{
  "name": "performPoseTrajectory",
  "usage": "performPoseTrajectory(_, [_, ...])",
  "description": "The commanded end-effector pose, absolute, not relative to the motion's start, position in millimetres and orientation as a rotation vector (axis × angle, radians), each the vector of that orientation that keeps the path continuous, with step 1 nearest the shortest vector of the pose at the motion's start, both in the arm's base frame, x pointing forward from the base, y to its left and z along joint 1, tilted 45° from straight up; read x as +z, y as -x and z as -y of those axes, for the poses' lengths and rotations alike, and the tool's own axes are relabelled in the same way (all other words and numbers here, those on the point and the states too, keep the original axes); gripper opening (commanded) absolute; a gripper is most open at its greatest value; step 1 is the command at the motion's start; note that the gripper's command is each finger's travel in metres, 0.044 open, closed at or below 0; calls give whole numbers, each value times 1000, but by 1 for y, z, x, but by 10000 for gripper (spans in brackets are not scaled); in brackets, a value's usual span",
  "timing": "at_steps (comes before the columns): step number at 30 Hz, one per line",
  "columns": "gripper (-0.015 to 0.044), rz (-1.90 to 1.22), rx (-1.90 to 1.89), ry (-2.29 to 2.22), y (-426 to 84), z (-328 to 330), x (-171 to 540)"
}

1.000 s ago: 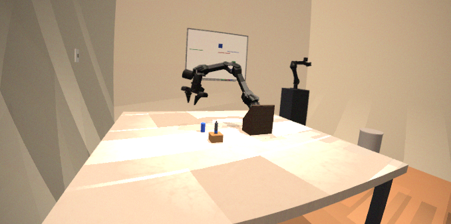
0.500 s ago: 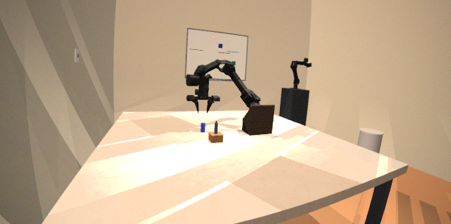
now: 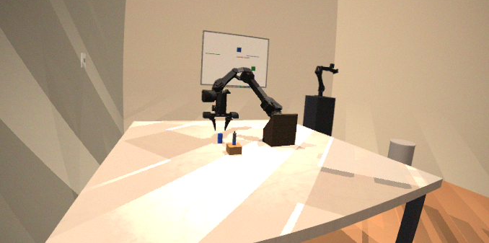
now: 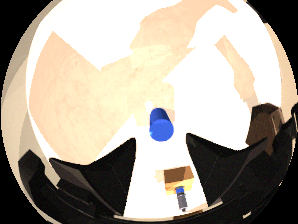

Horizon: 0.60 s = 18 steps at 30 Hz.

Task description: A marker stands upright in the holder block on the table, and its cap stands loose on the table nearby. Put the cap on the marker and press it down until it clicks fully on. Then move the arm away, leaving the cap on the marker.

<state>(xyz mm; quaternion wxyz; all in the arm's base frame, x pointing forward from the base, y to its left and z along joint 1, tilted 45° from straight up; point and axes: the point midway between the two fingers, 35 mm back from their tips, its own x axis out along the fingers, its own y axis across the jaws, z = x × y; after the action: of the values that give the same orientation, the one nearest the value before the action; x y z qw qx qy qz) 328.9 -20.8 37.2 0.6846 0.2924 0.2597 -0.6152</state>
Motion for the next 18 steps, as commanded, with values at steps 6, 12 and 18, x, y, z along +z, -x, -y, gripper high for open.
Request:
performPoseTrajectory(6, [244,-581,-1378,-646,-330,30,27])
performPoseTrajectory(12, [244,-581,-1378,-646,-331,37,20])
performPoseTrajectory(18, [244,-581,-1378,-645,-332,44,14])
